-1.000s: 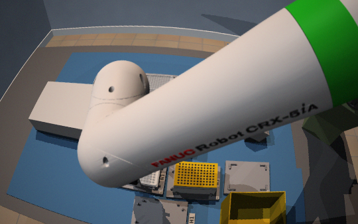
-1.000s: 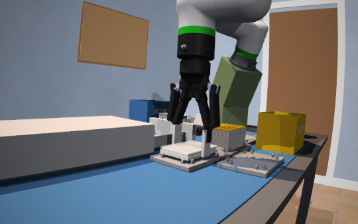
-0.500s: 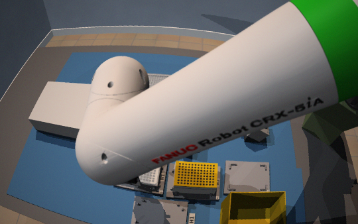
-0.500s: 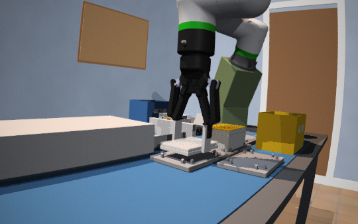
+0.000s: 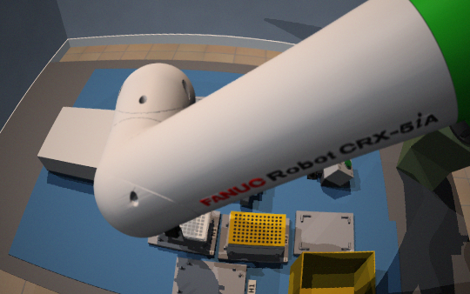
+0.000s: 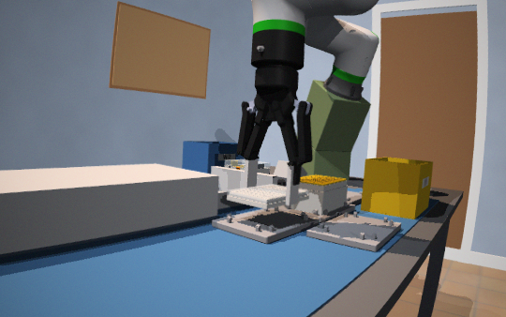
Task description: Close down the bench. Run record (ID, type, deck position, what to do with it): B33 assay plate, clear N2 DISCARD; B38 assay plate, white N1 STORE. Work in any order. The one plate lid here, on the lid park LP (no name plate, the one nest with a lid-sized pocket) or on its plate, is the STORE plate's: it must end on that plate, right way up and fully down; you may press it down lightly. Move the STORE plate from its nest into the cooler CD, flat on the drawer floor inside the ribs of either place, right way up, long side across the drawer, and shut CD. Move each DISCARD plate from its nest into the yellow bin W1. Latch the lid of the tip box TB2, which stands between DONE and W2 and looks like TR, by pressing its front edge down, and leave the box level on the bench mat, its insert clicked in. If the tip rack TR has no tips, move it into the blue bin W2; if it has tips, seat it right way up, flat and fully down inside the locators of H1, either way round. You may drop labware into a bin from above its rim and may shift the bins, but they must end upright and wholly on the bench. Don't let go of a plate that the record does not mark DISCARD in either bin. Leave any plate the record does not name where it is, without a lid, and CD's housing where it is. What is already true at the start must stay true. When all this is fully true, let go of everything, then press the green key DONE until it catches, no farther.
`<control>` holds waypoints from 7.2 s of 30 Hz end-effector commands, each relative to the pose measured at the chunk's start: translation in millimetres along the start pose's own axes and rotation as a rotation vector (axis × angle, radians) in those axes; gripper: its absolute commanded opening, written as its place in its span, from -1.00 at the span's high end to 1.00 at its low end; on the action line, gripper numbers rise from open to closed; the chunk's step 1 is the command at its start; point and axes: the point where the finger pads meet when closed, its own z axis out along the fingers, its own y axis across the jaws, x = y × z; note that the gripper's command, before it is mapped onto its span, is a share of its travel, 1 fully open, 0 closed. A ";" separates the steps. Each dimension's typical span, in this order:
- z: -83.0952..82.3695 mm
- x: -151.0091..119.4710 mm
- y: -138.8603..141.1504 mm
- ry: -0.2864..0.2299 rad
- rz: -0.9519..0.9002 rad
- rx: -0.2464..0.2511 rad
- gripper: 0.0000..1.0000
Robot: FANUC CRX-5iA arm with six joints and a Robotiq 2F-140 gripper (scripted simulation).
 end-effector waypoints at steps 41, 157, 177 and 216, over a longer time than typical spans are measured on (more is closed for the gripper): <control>-50.4 0.2 0.0 0.000 0.000 0.000 1.00; -91.1 -46.9 164.1 0.000 -1.577 0.000 1.00; -91.1 -53.2 186.7 0.000 -1.577 0.000 1.00; -45.7 -52.8 185.8 0.000 -1.577 0.000 1.00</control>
